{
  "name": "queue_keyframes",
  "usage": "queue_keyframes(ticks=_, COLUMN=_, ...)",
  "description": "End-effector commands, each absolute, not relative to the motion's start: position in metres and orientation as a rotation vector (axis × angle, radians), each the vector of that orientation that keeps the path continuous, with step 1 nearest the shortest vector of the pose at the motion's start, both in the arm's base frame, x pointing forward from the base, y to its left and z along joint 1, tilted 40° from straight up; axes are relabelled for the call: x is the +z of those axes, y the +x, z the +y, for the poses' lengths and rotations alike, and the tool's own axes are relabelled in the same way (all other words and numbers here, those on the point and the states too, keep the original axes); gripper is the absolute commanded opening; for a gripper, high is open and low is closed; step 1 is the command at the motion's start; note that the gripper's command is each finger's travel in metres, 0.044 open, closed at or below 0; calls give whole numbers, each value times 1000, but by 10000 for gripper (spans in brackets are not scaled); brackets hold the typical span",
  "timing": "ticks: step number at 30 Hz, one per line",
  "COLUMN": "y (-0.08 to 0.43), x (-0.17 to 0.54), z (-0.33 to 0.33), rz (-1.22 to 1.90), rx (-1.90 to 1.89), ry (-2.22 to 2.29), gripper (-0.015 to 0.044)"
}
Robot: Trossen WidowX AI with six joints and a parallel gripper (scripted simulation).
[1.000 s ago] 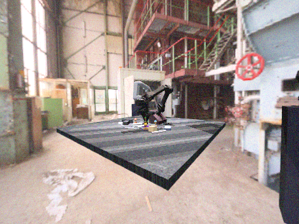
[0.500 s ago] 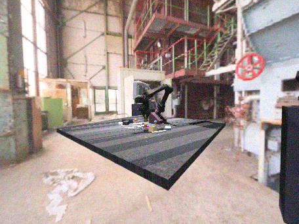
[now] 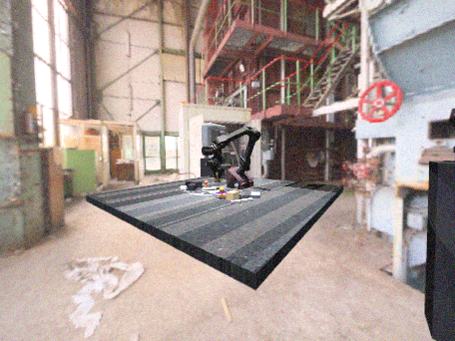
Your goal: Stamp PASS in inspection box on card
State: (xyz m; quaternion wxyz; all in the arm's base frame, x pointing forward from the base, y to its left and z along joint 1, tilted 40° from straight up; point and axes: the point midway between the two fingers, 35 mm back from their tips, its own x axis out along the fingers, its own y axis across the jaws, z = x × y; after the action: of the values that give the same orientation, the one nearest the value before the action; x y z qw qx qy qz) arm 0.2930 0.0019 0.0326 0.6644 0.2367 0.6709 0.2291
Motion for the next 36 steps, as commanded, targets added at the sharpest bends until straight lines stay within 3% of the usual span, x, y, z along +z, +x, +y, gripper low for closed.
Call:
queue_keyframes(ticks=1, y=275, x=16, z=-16, rz=1527, rx=508, ry=542, gripper=0)
queue_keyframes(ticks=7, y=255, x=1, z=-31, rz=1532, rx=505, ry=556, gripper=0)
queue_keyframes(ticks=36, y=256, x=-12, z=-21, rz=1531, rx=503, ry=556, gripper=0)
